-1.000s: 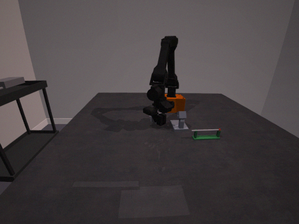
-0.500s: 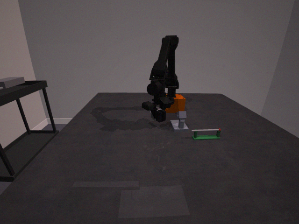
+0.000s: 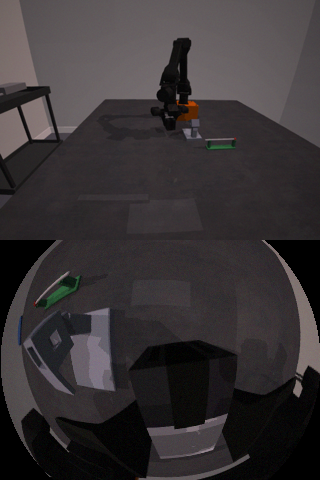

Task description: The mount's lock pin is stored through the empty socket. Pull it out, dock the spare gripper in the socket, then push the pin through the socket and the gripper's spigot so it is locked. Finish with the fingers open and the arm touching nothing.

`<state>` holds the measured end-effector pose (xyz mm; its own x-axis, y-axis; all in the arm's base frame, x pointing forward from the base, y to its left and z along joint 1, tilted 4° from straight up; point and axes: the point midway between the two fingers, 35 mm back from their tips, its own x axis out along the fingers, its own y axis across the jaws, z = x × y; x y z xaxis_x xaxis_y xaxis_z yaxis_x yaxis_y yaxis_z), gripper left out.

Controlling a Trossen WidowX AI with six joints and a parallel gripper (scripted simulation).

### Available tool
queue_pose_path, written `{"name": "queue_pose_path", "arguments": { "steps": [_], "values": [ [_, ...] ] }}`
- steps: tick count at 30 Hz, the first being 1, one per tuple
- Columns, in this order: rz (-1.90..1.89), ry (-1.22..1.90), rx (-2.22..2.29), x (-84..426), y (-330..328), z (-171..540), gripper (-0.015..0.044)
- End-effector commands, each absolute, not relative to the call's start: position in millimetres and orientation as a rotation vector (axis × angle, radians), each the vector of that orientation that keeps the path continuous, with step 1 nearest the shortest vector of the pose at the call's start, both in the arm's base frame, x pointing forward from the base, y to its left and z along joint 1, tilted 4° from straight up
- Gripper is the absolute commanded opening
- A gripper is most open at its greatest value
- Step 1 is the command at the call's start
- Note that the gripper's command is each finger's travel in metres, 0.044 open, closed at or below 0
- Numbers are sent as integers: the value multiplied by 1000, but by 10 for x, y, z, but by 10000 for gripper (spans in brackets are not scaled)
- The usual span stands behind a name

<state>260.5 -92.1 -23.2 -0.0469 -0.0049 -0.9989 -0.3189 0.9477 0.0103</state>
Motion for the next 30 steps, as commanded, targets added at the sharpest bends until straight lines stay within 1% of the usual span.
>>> {"name": "queue_pose_path", "arguments": {
  "steps": [1,30],
  "values": [
    [181,1611,-182,2596,-927,-227,0],
    [-417,1576,386,2554,-959,-210,0]
  ]
}}
